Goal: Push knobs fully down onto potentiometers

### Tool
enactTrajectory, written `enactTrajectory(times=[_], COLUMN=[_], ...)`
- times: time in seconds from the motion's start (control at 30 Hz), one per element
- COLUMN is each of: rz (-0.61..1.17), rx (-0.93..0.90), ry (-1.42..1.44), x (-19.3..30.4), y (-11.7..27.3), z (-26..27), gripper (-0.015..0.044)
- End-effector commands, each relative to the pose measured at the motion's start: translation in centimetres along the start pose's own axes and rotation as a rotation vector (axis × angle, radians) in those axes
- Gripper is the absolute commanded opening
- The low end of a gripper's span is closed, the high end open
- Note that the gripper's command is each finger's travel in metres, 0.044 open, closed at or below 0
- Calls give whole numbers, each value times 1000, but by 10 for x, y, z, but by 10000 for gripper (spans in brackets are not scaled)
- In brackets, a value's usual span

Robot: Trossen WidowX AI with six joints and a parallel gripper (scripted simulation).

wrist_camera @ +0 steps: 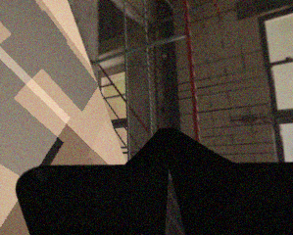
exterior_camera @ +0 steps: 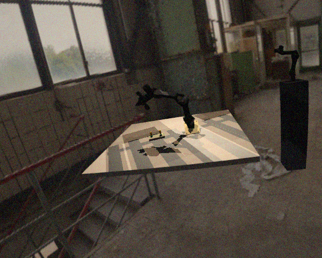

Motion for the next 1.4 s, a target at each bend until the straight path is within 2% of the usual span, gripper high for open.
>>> enactTrajectory(times=[0.0, 0.63, 1.37], rz=[56, 383, 837], rx=[-72, -383, -731], ry=[-94, -556, -1042], x=[18, 86, 127], y=[-12, -34, -23], z=[15, 83, 161], gripper=[0, 0, 0])
Point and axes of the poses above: the point midway between the two fingers, 35 mm back from their tips, its own y axis back along the fingers, its own z axis across the jaws, x = y × z, the point moved 7 cm from there along y, back along the fingers, and after that the axes turned 5 degrees about y, right-handed, at the moved point
